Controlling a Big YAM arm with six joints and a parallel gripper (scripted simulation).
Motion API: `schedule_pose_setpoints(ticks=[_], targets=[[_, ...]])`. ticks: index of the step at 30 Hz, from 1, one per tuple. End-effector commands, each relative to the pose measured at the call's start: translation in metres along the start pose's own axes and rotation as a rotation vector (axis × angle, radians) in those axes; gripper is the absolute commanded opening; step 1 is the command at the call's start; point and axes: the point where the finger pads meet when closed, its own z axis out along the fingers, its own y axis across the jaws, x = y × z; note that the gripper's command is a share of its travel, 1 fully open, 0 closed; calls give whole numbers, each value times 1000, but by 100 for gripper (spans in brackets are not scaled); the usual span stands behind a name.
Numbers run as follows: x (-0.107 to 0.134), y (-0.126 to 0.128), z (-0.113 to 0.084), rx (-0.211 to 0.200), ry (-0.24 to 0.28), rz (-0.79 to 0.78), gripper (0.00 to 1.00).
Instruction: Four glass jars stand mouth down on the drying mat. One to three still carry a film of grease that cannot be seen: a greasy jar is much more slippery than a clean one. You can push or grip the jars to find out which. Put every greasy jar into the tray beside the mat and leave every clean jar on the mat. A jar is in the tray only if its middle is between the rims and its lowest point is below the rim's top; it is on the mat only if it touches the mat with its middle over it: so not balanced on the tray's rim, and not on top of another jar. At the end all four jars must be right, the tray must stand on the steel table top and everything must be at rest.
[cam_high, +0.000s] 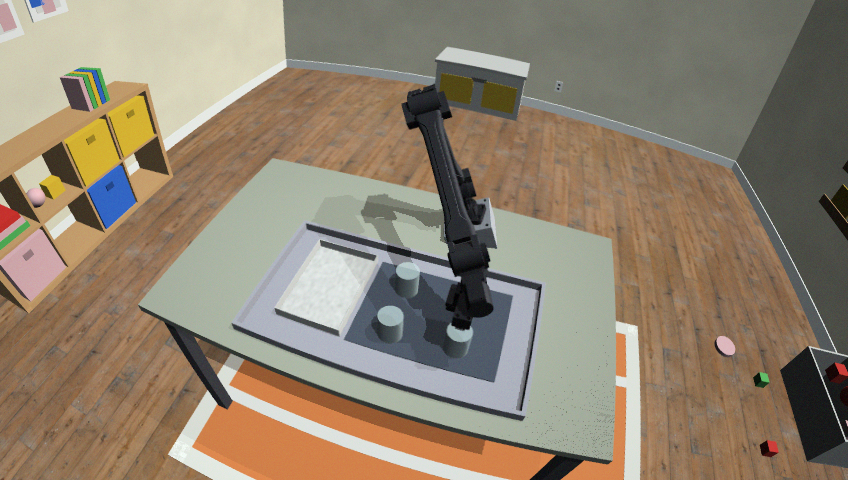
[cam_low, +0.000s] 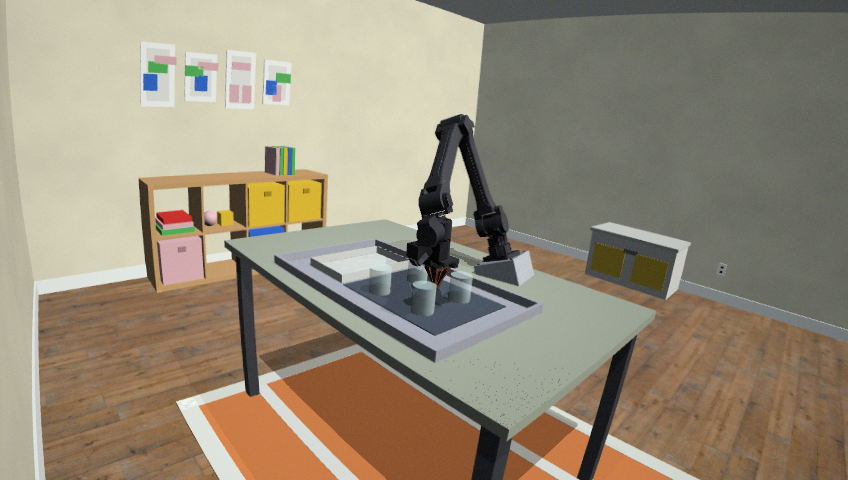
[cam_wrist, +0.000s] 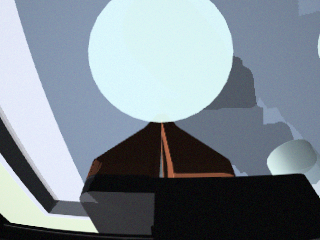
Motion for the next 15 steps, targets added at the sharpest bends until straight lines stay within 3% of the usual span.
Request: schedule_pose_setpoints(ticks=[1,15], targets=[[-20,-2,-8,-4,-21,5,0],[-21,-2,-8,-4,-21,5,0]])
